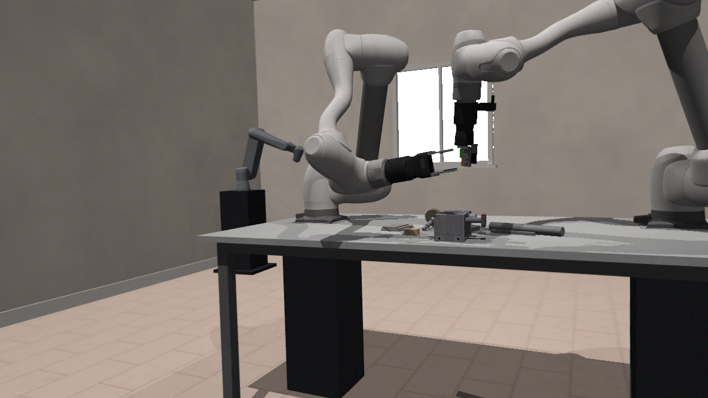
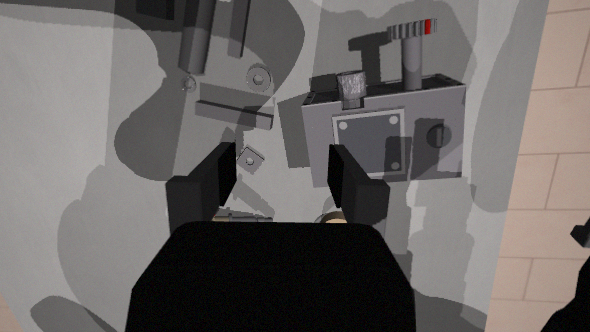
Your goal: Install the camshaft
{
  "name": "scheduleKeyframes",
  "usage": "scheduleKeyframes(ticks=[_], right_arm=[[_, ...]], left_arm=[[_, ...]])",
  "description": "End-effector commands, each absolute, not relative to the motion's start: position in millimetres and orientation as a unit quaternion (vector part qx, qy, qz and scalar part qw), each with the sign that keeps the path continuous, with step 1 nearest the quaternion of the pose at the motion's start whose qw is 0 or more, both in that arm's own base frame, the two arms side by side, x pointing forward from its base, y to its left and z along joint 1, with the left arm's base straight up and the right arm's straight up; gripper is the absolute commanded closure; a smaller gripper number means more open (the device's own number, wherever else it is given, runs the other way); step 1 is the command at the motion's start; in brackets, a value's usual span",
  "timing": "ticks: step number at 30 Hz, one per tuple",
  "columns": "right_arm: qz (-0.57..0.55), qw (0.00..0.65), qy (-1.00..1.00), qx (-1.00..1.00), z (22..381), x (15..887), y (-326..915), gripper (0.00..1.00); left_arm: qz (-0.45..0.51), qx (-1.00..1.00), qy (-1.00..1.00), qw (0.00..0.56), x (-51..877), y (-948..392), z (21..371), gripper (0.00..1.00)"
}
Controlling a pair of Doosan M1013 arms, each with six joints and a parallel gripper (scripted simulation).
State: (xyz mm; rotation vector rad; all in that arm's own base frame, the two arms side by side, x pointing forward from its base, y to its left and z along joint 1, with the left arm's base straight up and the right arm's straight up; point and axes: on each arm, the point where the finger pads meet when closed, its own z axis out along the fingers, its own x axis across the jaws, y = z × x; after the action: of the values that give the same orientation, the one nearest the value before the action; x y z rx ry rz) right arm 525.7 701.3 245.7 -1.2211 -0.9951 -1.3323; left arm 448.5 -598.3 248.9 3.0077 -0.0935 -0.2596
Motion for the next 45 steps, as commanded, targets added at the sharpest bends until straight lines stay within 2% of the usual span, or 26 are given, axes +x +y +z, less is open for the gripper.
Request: scheduleKeyframes(ticks=[1,5,10,19,29,45], right_arm=[[-0.555,0.514,-0.414,-0.507,247.3,525.8,701.4,0.00],[-0.555,0.514,-0.414,-0.507,247.3,525.8,701.4,0.00],[-0.555,0.514,-0.414,-0.507,247.3,525.8,701.4,0.00],[-0.555,0.514,-0.414,-0.507,247.3,525.8,701.4,0.00],[-0.555,0.514,-0.414,-0.507,247.3,525.8,701.4,0.00],[-0.555,0.514,-0.414,-0.507,247.3,525.8,701.4,0.00]], left_arm=[[-0.153,0.983,-0.052,0.090,411.0,-654.9,232.4,0.00],[-0.202,0.971,-0.066,0.111,372.5,-703.4,220.5,0.00],[-0.202,0.971,-0.066,0.112,329.8,-762.8,203.6,0.00],[-0.202,0.971,-0.066,0.109,332.3,-760.3,202.4,0.00],[-0.204,0.971,-0.068,0.109,330.4,-758.5,182.7,0.00],[-0.204,0.971,-0.068,0.109,330.7,-758.5,127.3,0.00]])
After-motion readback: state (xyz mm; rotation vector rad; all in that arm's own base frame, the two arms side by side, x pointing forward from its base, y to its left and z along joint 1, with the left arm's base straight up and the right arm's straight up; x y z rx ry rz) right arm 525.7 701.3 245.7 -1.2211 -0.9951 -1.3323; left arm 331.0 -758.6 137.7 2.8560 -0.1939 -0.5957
